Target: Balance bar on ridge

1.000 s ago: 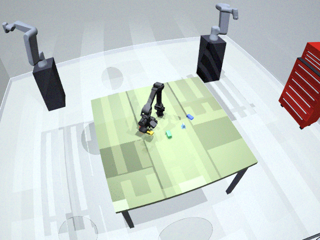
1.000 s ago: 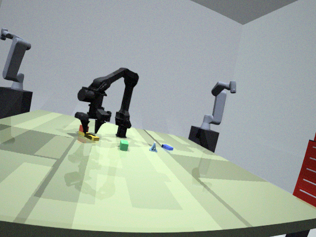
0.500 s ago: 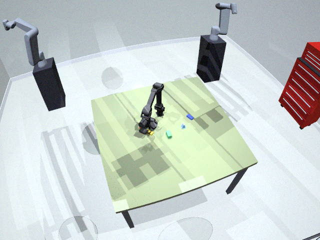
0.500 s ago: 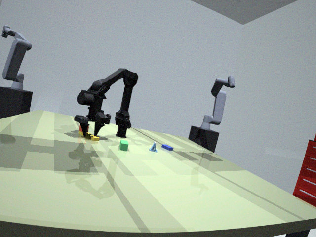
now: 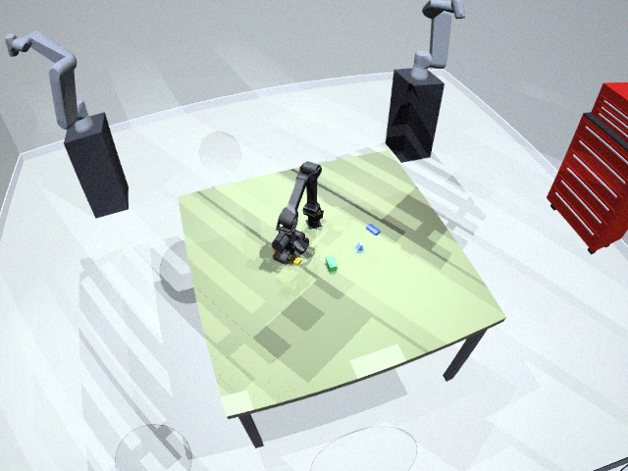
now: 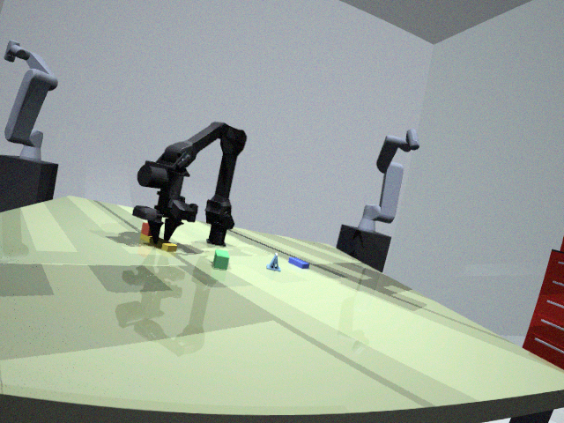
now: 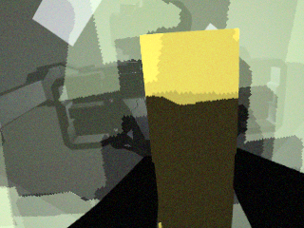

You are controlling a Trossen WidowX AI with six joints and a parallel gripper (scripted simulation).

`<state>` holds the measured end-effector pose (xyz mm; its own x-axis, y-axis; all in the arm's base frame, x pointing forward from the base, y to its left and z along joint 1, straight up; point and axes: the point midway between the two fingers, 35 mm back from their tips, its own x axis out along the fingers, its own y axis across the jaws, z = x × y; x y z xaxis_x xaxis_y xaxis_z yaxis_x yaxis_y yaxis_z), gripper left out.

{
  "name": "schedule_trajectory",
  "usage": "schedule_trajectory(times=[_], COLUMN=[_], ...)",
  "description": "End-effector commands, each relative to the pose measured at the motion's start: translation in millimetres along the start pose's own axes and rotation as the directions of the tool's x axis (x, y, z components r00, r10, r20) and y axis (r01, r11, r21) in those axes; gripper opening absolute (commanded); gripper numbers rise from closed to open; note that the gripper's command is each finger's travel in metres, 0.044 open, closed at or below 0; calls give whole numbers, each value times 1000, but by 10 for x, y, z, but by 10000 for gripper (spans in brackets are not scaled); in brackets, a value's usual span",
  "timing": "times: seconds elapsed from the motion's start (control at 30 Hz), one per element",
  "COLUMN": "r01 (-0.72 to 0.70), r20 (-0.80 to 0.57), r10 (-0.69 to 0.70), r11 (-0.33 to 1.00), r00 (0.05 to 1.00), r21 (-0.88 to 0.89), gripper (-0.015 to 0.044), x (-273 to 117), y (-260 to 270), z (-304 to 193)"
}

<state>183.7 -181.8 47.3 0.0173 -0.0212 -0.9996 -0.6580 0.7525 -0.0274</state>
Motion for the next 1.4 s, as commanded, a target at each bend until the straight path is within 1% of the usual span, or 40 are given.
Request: schedule_trajectory(times=[0.0,0.1,0.2,0.23,1.37], r01=[0,0,0,0,1], r20=[0,0,0,0,3], r10=[0,0,0,0,-1], r11=[1000,1000,1000,1000,1000], r00=[1000,1000,1000,1000,1000], r21=[0,0,0,0,5], gripper=[105,85,6,0,0], x=[0,0,-36,-60,-923], y=[0,0,-7,-12,-7], z=[0,0,1,1,1])
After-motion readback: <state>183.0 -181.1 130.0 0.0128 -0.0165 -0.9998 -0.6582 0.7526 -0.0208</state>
